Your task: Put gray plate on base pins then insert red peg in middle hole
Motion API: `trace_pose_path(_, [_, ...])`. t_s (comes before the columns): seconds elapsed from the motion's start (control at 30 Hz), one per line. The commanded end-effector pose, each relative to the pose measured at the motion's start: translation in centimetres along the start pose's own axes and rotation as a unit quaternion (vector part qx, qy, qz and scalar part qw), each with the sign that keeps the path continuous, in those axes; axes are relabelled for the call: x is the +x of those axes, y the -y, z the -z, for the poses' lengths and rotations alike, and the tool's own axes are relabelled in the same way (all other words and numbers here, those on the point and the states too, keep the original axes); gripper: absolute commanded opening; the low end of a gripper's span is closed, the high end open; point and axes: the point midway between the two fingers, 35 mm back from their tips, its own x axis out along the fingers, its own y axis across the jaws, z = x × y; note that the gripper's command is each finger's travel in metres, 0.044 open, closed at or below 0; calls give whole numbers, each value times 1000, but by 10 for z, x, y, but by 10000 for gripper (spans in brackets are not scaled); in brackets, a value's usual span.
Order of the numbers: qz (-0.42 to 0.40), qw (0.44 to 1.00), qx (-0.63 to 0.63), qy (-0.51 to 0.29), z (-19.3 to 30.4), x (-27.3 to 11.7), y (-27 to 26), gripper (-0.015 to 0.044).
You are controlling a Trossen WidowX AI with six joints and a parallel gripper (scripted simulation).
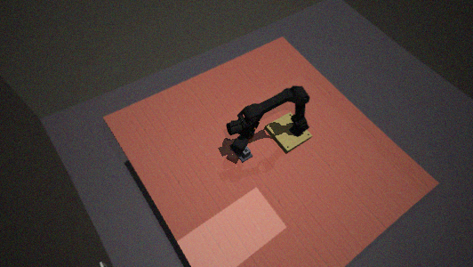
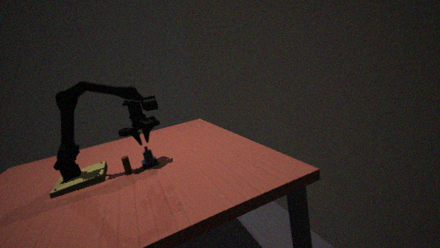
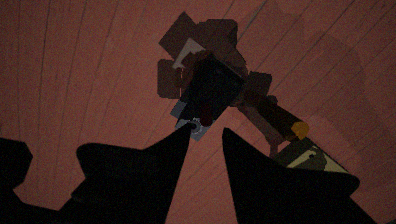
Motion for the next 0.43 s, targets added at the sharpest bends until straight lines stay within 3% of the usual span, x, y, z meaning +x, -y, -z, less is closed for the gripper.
trace_pose_path(0.0, [-1,1000,1,2,0,-4,0,150])
trace_pose_path(0.4, [-1,1000,1,2,2,-10,0,150])
